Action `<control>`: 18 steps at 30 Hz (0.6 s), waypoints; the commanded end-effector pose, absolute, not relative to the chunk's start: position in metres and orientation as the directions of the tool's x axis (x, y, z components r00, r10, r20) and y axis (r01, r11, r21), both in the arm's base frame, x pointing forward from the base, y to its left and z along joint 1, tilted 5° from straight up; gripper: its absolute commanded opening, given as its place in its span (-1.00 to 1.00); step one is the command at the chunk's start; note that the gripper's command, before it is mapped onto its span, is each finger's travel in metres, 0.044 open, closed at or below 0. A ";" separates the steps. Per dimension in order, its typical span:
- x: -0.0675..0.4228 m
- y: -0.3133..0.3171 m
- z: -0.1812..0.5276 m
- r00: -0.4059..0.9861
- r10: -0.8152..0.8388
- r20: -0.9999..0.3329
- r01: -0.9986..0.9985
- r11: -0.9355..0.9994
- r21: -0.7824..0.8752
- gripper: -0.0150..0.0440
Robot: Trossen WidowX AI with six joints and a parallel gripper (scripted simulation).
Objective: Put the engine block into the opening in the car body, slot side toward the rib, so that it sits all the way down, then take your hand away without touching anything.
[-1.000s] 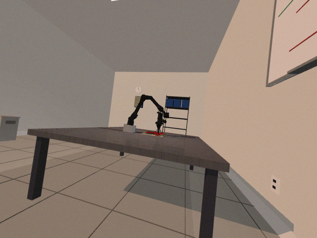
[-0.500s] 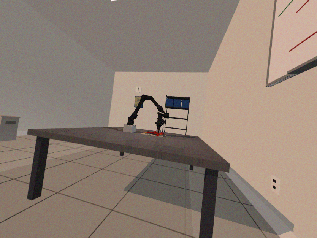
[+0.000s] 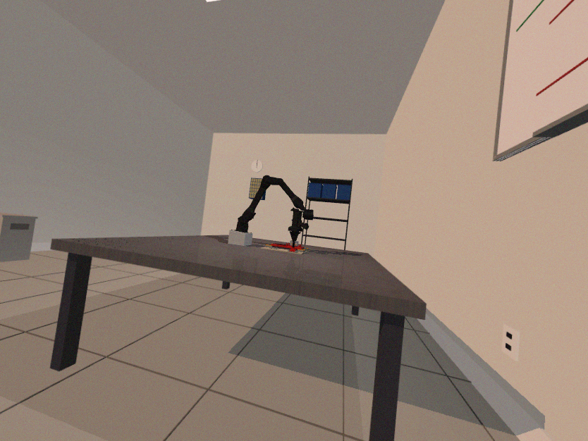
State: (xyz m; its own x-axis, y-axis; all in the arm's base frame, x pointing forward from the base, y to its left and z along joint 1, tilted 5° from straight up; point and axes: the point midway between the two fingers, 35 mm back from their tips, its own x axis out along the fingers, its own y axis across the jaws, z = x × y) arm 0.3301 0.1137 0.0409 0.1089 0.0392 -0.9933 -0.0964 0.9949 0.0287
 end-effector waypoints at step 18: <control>0.330 0.113 0.035 0.107 0.036 -0.994 -0.094 0.995 0.026 0.05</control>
